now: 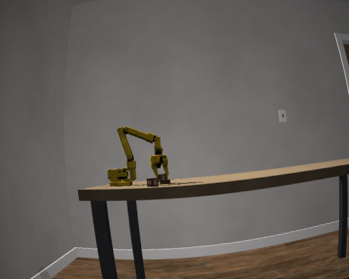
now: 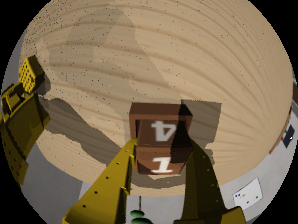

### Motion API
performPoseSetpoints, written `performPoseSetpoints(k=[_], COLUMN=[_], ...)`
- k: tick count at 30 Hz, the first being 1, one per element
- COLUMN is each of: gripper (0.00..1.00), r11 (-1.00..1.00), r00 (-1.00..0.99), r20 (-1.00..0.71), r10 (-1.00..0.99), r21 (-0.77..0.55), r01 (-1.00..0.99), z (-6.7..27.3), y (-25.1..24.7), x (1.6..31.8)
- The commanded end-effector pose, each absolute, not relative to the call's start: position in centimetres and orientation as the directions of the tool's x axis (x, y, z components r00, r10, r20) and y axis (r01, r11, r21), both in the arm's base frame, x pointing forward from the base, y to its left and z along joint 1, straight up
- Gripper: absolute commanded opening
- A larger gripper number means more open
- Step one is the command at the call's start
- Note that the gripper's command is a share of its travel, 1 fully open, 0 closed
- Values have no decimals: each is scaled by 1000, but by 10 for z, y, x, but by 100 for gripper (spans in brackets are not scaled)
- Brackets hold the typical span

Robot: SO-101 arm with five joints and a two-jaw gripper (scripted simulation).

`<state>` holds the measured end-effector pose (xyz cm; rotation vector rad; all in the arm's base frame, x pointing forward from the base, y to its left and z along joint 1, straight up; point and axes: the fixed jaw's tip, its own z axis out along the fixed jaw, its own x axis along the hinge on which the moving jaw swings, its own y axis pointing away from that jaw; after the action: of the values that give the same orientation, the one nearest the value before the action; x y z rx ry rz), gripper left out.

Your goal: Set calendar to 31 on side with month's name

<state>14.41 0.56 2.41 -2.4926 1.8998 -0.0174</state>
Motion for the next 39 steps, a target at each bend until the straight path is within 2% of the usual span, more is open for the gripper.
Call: performPoseSetpoints(k=[1, 5, 16, 33, 39], gripper=[12, 17, 19, 33, 36], r11=[-263, -263, -263, -263, -263], r00=[263, 263, 263, 263, 263], r20=[6, 6, 6, 6, 6], r10=[-965, -965, -965, -965, -965], r21=[-28, -28, -28, -28, -28], r01=[-964, -964, -964, -964, -964], z=[25, 25, 25, 25, 25], y=[7, 7, 7, 7, 7], x=[146, 146, 146, 146, 146])
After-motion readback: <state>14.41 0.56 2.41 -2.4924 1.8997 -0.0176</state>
